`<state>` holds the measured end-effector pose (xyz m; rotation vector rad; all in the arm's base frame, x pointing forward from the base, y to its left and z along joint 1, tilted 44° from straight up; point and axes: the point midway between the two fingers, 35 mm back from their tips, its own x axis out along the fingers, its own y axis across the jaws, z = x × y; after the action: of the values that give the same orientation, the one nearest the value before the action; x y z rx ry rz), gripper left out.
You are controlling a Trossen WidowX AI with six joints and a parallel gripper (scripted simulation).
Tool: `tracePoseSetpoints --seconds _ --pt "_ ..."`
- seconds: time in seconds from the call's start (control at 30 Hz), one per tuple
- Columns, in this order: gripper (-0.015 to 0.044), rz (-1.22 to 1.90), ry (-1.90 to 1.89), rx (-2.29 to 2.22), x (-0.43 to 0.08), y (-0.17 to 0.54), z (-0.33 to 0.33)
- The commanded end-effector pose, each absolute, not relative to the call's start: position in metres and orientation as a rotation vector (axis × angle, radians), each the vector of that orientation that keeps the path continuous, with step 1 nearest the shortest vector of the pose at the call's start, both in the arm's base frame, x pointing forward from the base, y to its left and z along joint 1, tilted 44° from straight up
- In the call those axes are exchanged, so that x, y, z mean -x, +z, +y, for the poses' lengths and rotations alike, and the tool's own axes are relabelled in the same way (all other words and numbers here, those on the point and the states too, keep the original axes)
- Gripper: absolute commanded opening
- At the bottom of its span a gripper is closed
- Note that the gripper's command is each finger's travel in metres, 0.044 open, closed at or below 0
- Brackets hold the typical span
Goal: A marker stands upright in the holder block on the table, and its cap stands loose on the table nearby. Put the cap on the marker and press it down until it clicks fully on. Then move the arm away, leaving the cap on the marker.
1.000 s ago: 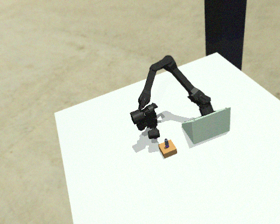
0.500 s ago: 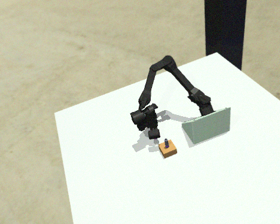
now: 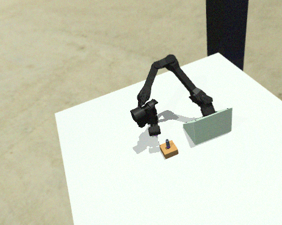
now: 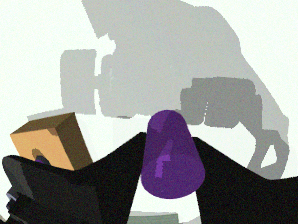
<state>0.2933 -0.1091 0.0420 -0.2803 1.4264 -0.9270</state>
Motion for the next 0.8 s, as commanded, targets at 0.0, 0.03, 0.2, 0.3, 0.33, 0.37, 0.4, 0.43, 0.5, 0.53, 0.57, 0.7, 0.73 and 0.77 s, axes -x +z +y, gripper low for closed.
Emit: tracePoseSetpoints --seconds 0.0,0.03,0.2,0.3,0.33,0.37,0.4,0.43,0.5,0.53,0.57,0.7,0.73,0.77 --pt "0.0 1.418 -0.924 0.27 -0.296 0.051 -0.1" --pt "0.0 1.418 -0.924 0.27 -0.297 0.054 -0.098" --pt "0.0 1.418 -0.925 0.27 -0.297 0.061 -0.091" --pt "0.0 1.418 -0.923 0.27 -0.297 0.06 -0.088" --pt "0.0 1.418 -0.922 0.27 -0.298 0.059 -0.086" --pt "0.0 1.418 -0.92 0.269 -0.298 0.059 -0.084" --pt "0.0 1.419 -0.918 0.269 -0.299 0.057 -0.08" --pt "0.0 1.419 -0.916 0.268 -0.3 0.056 -0.077" --pt "0.0 1.42 -0.912 0.268 -0.301 0.054 -0.07" --pt "0.0 1.42 -0.91 0.268 -0.302 0.052 -0.066" --pt "0.0 1.422 -0.907 0.267 -0.302 0.051 -0.062" --pt "0.0 1.431 -0.897 0.265 -0.302 0.045 -0.047" --pt "0.0 1.433 -0.895 0.264 -0.303 0.044 -0.043" --pt "0.0 1.435 -0.893 0.264 -0.303 0.043 -0.04"
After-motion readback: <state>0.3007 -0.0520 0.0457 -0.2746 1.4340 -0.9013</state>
